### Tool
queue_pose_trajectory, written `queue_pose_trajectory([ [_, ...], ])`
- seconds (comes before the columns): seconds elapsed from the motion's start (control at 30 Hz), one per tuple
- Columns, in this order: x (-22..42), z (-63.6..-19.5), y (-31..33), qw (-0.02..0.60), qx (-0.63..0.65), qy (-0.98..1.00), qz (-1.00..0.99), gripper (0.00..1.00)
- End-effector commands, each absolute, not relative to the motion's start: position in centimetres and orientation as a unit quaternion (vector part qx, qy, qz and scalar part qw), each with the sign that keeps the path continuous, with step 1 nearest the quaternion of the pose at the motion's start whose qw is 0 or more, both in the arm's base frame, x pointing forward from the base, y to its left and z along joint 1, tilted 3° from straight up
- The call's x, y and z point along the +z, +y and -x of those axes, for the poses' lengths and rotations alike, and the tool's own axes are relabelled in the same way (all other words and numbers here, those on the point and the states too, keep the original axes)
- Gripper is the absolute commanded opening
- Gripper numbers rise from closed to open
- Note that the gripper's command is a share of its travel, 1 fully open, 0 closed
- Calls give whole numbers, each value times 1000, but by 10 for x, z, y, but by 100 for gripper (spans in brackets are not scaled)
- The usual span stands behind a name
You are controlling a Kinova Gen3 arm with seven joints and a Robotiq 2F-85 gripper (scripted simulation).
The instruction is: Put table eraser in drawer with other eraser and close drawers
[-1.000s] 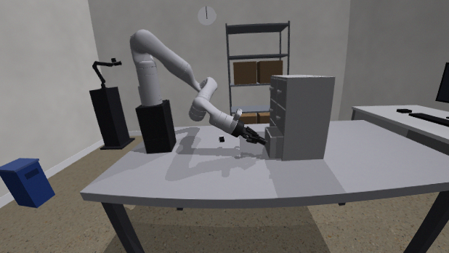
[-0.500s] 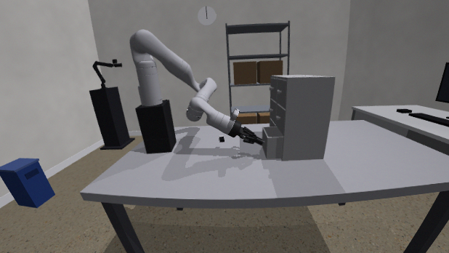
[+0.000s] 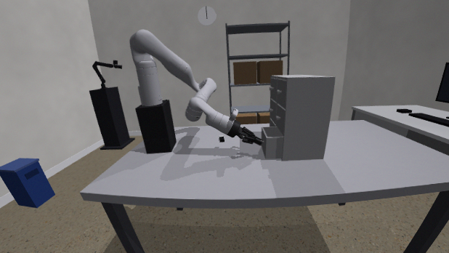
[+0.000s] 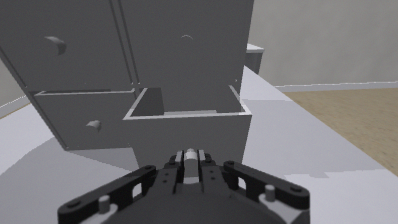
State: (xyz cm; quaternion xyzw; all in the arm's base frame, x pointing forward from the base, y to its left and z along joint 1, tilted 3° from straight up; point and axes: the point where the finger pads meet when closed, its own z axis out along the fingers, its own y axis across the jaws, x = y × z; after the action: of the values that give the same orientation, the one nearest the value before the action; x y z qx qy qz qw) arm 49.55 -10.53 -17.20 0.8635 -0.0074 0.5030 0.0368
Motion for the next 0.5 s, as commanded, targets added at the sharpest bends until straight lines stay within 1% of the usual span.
queue_pose_trajectory([
  [0.0, -172, -495, -105, 37, 503, -7, -864, 13],
  [0.37, -172, -495, -105, 37, 503, -7, -864, 13],
  [0.4, -172, -495, -105, 37, 503, -7, -864, 17],
  [0.43, -172, -495, -105, 37, 503, -7, -864, 17],
  [0.47, -172, -495, -105, 37, 503, -7, -864, 21],
])
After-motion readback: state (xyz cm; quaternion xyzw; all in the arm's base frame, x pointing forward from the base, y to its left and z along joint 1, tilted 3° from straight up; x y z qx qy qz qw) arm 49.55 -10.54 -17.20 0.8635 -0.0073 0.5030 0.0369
